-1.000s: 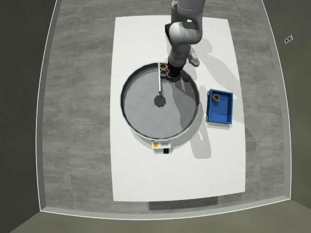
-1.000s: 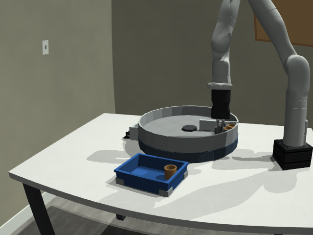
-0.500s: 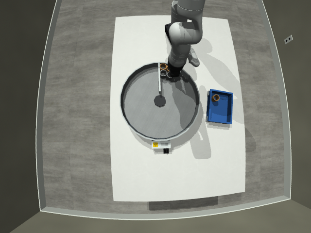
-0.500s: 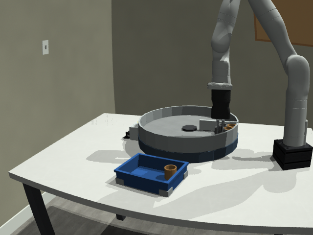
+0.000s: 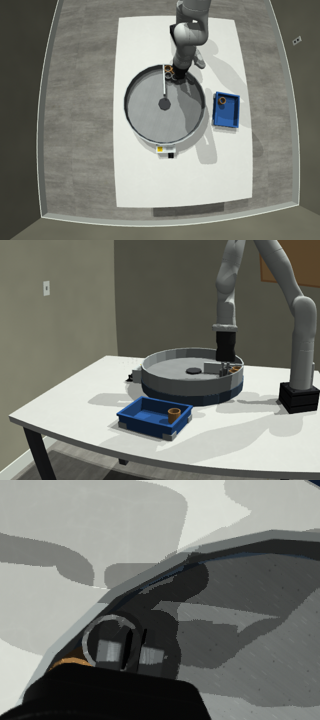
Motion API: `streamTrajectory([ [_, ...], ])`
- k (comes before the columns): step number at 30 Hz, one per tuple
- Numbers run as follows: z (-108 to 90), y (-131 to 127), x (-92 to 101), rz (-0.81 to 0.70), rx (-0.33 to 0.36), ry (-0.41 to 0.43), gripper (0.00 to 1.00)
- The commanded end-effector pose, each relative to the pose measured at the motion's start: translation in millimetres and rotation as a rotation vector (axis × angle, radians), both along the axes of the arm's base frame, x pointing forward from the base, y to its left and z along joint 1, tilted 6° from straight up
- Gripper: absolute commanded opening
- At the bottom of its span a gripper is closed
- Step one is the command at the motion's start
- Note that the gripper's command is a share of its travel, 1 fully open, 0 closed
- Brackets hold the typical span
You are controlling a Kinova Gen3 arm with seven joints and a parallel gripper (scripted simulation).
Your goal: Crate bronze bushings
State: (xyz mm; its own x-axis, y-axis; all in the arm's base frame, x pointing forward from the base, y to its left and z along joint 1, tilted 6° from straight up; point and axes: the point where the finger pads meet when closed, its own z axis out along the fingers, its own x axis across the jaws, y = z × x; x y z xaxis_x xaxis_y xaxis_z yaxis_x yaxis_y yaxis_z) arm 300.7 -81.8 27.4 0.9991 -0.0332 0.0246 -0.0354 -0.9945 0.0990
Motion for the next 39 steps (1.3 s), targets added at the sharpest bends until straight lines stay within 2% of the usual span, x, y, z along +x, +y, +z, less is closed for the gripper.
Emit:
streamTrajectory([
  [1,0.4,0.0,0.4,0.000,0.000,-0.001,0.00],
  [29,0.4,-0.1,3.2,-0.001,0.000,0.006,0.00],
  [39,7.9,0.6,3.1,-0.001,0.000,0.006,0.00],
])
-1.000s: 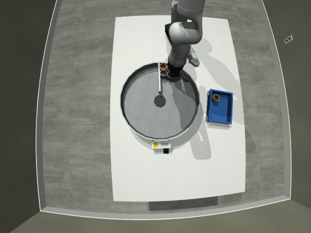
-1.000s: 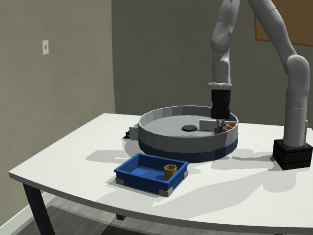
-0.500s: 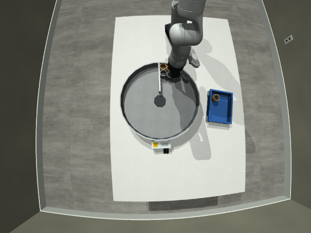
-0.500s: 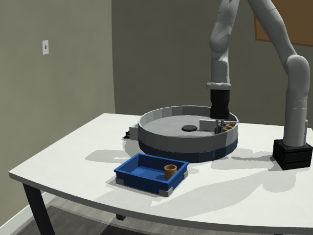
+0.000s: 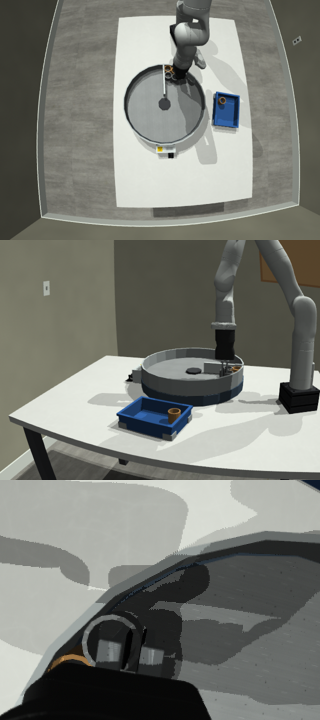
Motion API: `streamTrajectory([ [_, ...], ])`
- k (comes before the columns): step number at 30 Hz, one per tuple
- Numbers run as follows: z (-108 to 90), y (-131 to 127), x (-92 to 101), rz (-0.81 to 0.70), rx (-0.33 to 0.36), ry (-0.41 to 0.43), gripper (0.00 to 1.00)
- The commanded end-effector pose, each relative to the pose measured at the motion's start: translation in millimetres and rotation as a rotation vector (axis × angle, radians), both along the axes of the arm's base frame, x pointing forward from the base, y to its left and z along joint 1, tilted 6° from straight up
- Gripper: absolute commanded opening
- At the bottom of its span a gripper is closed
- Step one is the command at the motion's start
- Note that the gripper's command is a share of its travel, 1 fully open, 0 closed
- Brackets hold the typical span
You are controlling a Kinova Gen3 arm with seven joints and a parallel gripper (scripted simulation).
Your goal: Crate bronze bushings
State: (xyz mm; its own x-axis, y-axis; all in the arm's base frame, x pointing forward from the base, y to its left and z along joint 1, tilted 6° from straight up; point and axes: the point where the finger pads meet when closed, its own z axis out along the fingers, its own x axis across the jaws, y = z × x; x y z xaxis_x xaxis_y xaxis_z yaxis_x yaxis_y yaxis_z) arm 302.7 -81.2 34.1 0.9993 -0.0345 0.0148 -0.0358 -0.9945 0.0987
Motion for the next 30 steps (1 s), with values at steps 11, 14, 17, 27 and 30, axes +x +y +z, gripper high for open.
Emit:
streamTrajectory([
  [11,7.1,0.7,1.0,0.000,0.000,-0.004,0.00],
  [14,8.5,0.8,1.0,0.000,0.000,-0.004,0.00],
  [17,8.5,0.8,1.0,0.000,0.000,-0.004,0.00],
  [27,12.9,1.2,0.8,0.000,0.000,-0.003,0.00],
  [30,15.9,1.5,0.8,0.000,0.000,-0.003,0.00],
])
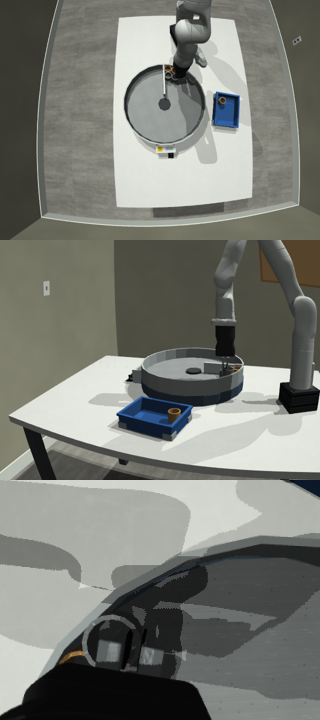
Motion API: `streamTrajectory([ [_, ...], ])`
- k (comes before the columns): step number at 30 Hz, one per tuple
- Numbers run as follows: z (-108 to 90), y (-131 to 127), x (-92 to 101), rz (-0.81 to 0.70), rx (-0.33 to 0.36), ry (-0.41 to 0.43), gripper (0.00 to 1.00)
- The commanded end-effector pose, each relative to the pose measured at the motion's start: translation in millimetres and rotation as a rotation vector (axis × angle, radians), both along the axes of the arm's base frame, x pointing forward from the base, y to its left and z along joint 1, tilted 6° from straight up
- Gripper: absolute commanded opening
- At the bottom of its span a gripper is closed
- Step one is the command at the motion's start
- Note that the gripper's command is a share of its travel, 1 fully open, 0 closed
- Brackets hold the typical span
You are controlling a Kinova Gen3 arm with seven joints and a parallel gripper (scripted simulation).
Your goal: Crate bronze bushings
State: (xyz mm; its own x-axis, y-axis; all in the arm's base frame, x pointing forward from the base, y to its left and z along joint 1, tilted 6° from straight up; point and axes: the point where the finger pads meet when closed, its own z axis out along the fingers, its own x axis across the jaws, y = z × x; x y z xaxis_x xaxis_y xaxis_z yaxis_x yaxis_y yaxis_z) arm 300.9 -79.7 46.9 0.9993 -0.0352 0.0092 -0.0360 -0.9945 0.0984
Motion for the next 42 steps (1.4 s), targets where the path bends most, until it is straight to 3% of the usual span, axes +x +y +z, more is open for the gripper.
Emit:
streamTrajectory([
  [1,3.2,0.1,2.6,0.001,-0.001,-0.009,0.00],
  [42,18.0,1.6,2.3,0.001,-0.001,-0.008,0.00],
])
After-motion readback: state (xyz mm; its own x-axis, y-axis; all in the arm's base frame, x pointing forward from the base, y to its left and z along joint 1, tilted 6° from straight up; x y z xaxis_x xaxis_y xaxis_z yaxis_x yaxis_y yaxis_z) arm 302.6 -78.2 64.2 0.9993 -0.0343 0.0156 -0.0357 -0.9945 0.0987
